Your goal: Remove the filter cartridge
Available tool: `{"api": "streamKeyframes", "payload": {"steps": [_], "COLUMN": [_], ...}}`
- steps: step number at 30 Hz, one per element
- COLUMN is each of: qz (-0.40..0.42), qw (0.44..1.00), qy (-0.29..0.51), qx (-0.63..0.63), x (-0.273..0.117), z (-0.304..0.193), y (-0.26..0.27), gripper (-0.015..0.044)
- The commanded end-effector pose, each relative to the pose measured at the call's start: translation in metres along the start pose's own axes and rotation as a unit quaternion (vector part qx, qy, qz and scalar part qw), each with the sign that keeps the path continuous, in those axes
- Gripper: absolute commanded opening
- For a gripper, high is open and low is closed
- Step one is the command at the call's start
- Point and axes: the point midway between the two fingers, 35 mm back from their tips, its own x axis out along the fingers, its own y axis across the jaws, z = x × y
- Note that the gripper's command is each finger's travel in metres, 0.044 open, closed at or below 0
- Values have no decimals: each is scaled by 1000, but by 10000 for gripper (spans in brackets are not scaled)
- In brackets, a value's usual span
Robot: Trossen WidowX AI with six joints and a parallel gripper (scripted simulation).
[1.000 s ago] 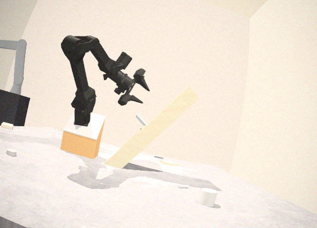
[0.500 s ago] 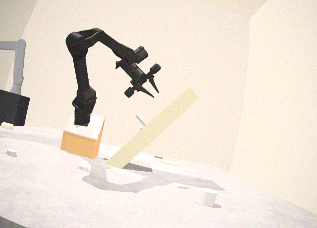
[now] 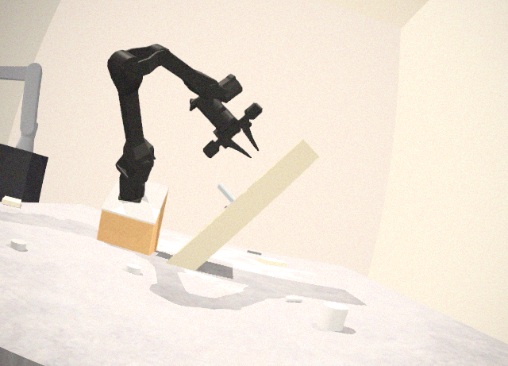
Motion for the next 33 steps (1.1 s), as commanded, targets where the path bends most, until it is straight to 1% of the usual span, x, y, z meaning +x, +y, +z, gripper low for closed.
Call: {"api": "streamKeyframes", "payload": {"steps": [1, 25, 33], "qz": [4, 0, -1], "qw": [1000, 1000, 1000], "qy": [0, 2, 2], "qx": [-5, -5, -5], "x": [8, 47, 48], "z": [2, -1, 0], "y": [3, 2, 4], "gripper": [112, 112, 112]}}
